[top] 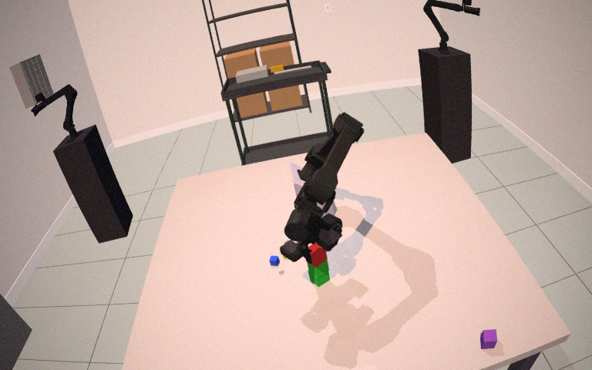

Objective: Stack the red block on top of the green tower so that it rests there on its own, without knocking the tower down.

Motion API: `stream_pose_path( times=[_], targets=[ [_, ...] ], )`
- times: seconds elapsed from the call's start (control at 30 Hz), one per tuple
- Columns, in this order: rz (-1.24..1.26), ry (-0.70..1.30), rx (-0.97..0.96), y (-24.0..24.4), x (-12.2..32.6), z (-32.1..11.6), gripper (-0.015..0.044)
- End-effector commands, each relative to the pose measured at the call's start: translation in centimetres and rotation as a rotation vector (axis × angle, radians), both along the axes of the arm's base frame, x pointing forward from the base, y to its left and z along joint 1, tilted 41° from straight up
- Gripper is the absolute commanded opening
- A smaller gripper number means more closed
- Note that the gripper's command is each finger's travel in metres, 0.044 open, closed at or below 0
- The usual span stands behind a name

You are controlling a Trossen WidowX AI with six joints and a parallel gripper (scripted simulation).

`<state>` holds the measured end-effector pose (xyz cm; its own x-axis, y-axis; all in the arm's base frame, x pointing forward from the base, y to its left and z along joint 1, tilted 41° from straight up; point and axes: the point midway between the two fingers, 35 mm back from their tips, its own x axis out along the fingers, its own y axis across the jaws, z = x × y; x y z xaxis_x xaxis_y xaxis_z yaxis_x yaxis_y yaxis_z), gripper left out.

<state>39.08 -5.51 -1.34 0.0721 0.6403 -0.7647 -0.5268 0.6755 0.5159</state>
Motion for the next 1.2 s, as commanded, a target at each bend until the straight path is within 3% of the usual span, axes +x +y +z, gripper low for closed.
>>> stream_pose_path(
  times=[0.0,0.6,1.17],
  targets=[
    [-0.004,-0.001,0.003,0.05,0.05,0.0,0.0],
    [-0.004,-0.001,0.003,-0.08,0.04,0.14,0.0],
    [0.0,-0.001,0.0,0.04,0.02,-0.05,0.044]
  ],
)
